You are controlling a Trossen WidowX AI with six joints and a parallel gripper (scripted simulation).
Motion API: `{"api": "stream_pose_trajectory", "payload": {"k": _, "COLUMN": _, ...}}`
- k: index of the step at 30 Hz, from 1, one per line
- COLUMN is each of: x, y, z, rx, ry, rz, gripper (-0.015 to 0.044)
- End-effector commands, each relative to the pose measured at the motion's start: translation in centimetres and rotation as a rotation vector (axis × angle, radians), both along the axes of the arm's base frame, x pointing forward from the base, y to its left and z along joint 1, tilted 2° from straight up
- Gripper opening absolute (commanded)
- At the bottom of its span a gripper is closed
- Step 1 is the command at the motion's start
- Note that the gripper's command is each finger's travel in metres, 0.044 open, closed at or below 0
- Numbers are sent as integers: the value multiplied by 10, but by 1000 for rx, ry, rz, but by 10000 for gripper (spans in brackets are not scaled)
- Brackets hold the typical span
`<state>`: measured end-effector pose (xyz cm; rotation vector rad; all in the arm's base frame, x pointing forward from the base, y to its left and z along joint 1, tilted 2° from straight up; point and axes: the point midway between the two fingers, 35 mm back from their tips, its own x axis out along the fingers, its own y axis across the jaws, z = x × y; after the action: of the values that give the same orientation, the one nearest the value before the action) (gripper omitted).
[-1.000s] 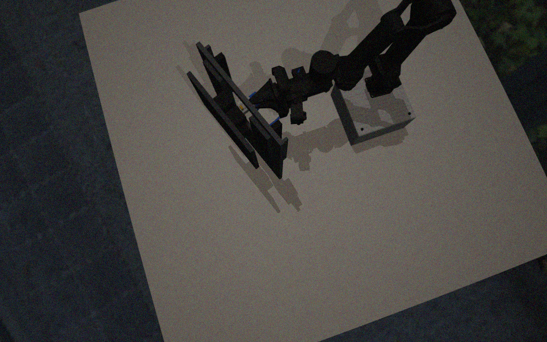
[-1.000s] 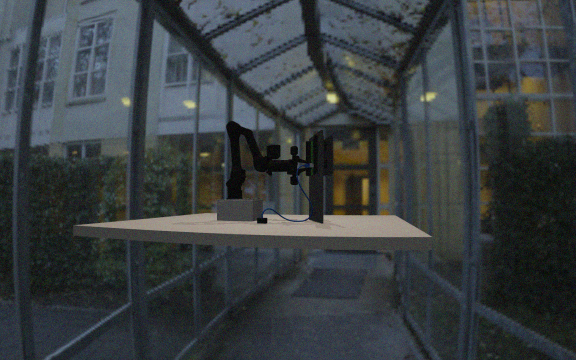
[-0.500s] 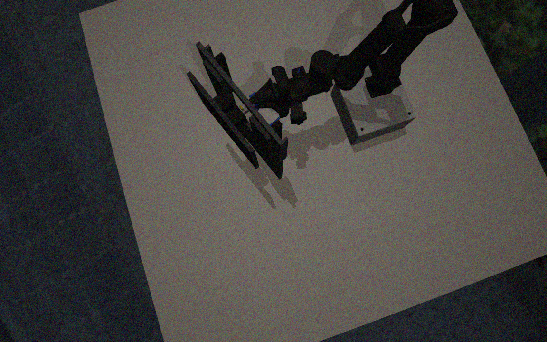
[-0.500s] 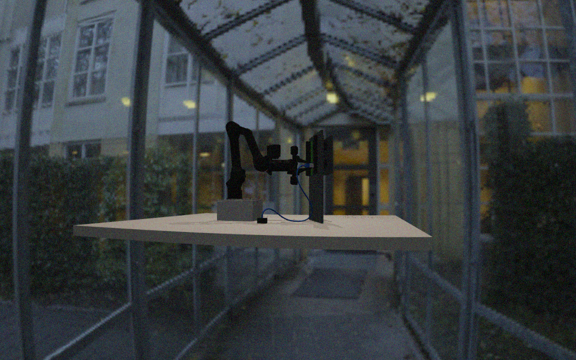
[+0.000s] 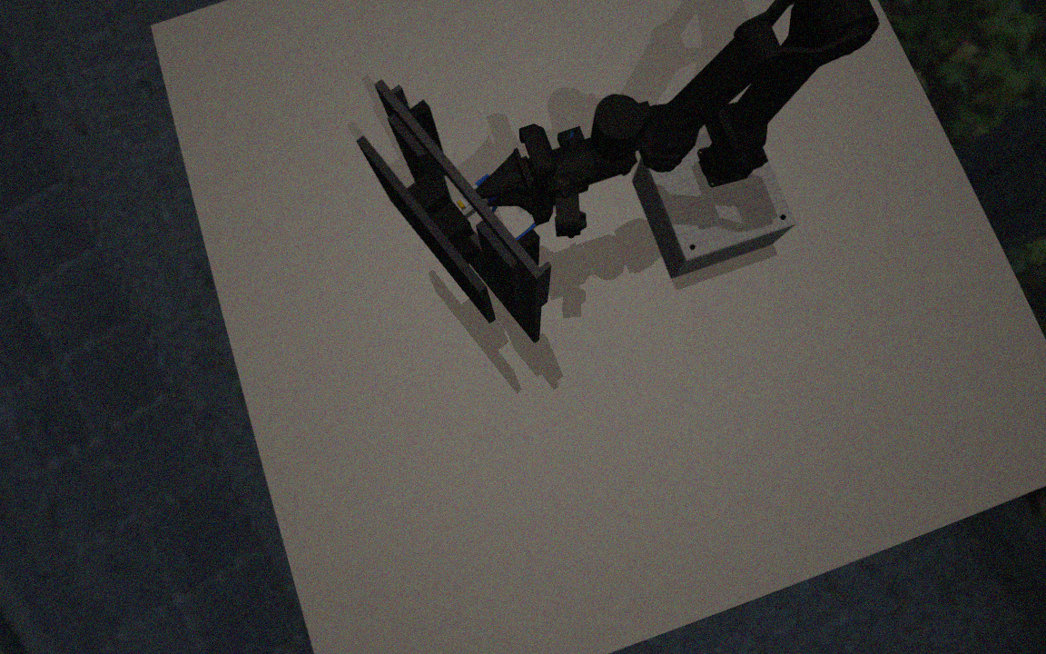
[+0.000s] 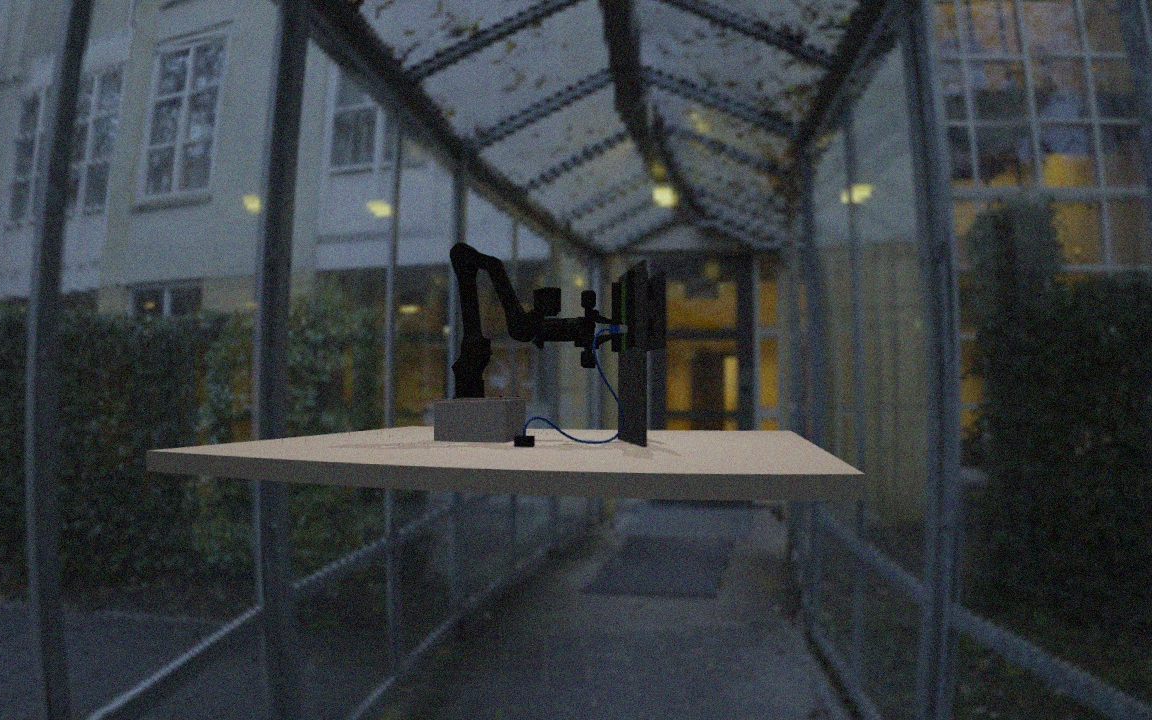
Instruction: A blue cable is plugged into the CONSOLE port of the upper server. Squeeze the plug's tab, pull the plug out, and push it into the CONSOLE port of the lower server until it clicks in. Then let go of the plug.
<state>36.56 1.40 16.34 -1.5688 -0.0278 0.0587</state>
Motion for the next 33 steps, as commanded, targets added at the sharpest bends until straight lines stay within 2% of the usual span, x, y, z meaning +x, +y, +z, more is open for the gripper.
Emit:
{"api": "stream_pose_trajectory", "payload": {"k": 1, "x": 0, "y": 0, "z": 5, "rx": 2, "ry": -15, "rz": -2, "gripper": 0}}
{"api": "stream_pose_trajectory", "payload": {"k": 33, "x": 0, "y": -1, "z": -1, "rx": 2, "ry": -16, "rz": -2, "gripper": 0}}
